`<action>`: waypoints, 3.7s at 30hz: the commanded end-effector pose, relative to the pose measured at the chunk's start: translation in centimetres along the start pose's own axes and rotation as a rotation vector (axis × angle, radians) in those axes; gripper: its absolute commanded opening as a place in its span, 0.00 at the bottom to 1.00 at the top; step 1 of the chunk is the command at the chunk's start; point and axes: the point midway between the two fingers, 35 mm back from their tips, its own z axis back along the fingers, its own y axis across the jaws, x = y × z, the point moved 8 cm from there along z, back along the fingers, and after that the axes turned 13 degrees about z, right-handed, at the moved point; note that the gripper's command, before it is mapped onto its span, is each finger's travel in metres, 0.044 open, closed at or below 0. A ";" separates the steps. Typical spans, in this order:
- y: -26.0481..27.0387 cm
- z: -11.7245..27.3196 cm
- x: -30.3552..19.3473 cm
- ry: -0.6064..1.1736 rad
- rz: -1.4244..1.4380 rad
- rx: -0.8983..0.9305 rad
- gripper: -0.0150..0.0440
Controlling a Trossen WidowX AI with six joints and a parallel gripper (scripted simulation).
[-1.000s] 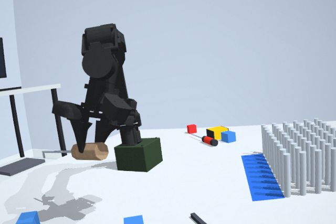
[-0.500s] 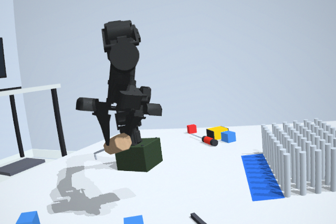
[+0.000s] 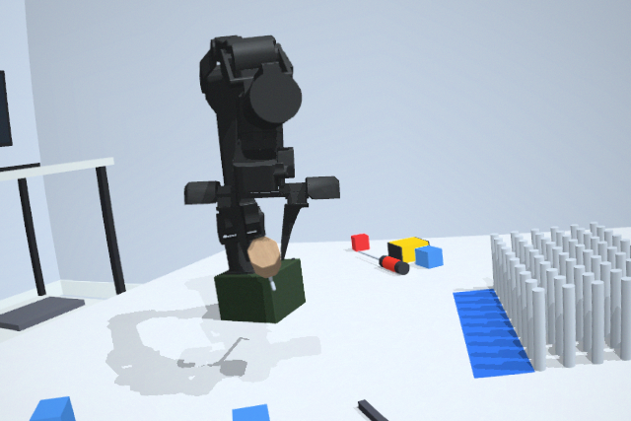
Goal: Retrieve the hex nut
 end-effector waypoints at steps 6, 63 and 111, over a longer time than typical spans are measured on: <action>2.6 0.8 -1.5 0.002 -0.249 0.076 0.25; 14.1 2.8 -14.7 0.585 -1.794 0.153 0.25; 16.7 -12.6 -16.0 0.596 -1.809 0.150 0.25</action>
